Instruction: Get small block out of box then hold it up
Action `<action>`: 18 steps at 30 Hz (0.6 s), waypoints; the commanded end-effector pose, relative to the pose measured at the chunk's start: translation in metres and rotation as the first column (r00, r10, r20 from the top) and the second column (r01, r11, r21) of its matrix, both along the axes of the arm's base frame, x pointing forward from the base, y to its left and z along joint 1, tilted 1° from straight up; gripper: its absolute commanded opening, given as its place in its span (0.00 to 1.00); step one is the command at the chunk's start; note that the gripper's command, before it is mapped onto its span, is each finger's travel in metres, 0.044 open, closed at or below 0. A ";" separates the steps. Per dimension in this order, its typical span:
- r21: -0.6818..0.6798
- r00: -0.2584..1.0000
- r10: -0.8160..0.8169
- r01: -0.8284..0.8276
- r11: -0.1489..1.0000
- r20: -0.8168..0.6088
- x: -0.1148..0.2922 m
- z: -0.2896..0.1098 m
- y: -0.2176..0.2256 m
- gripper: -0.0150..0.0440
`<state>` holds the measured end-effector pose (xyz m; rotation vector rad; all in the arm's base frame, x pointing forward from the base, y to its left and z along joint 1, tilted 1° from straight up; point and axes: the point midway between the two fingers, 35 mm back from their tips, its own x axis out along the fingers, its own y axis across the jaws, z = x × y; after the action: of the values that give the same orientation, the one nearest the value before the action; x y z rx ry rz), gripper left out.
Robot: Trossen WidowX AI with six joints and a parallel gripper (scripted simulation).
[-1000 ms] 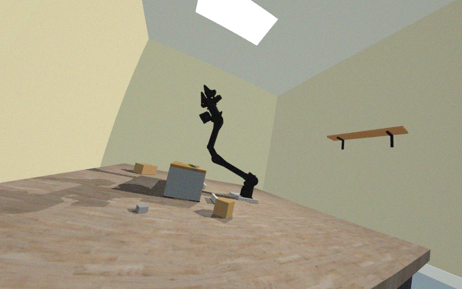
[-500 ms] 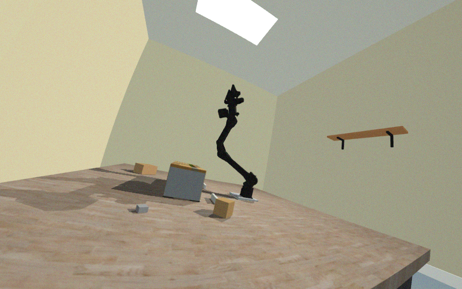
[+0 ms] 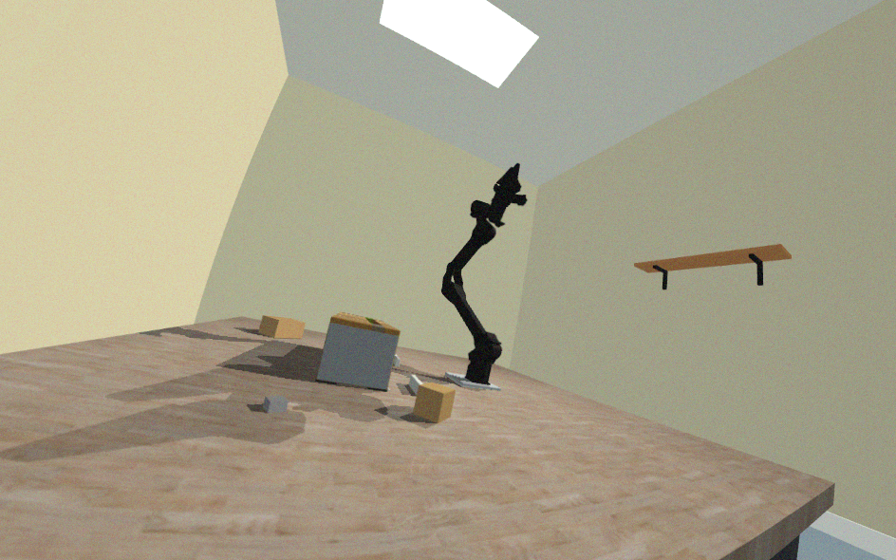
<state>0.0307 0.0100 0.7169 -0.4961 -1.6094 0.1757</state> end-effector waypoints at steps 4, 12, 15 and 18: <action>-0.218 0.994 -0.084 0.098 0.971 0.075 -0.033 -0.023 0.076 0.93; -0.497 0.978 -0.172 0.207 0.843 0.115 -0.037 -0.064 0.171 0.93; -0.620 0.968 -0.223 0.244 0.745 0.113 -0.024 -0.092 0.212 0.93; -0.731 0.954 -0.283 0.265 0.629 0.102 -0.003 -0.123 0.248 0.93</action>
<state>0.0110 0.2300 0.6183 -1.2572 -1.4553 0.5520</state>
